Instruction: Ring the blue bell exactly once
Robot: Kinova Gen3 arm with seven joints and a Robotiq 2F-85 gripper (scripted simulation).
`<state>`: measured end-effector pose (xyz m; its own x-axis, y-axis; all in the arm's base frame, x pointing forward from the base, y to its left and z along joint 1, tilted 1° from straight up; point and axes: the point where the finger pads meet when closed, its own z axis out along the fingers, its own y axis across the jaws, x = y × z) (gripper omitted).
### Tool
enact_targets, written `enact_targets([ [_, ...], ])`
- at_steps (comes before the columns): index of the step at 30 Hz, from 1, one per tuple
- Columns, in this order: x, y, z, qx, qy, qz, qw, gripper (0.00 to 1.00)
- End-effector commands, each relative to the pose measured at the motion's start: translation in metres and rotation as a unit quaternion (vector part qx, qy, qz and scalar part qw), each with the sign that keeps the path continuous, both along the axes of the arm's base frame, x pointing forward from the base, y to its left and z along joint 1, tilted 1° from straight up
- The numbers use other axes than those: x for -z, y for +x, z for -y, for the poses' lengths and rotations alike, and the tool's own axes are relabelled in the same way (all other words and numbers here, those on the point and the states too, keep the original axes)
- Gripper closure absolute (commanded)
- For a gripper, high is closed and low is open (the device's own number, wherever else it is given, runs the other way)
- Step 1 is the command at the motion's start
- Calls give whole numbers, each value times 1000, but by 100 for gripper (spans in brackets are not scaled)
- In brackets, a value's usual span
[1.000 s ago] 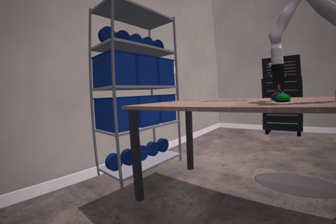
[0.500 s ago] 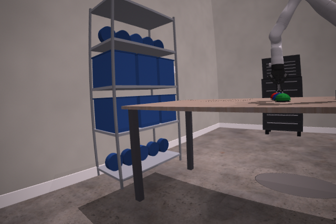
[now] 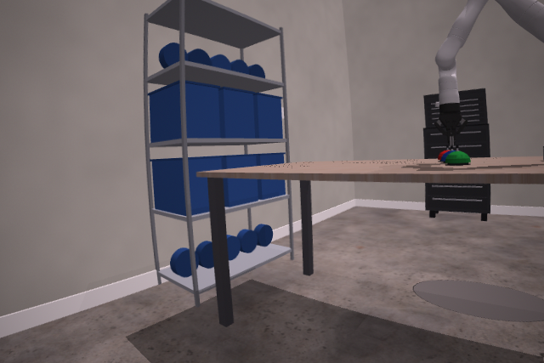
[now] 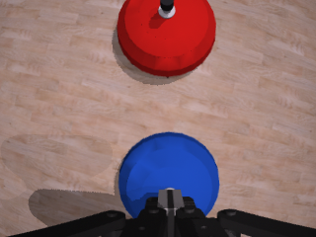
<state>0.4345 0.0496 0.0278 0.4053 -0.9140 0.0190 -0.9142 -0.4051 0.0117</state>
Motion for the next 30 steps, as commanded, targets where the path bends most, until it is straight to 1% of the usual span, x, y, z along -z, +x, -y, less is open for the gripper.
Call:
enact_targets([
  [1,-5,0,-2,-2,1,0,1000,100],
  [6,-16,0,-2,-2,1,0,1000,100],
  [14,-38,0,-3,-2,1,0,1000,100],
  [16,-38,0,-3,-2,1,0,1000,100],
  [24,-58,0,-3,-2,0,0,1000,100],
  [30,-66,0,-3,-2,0,0,1000,100],
])
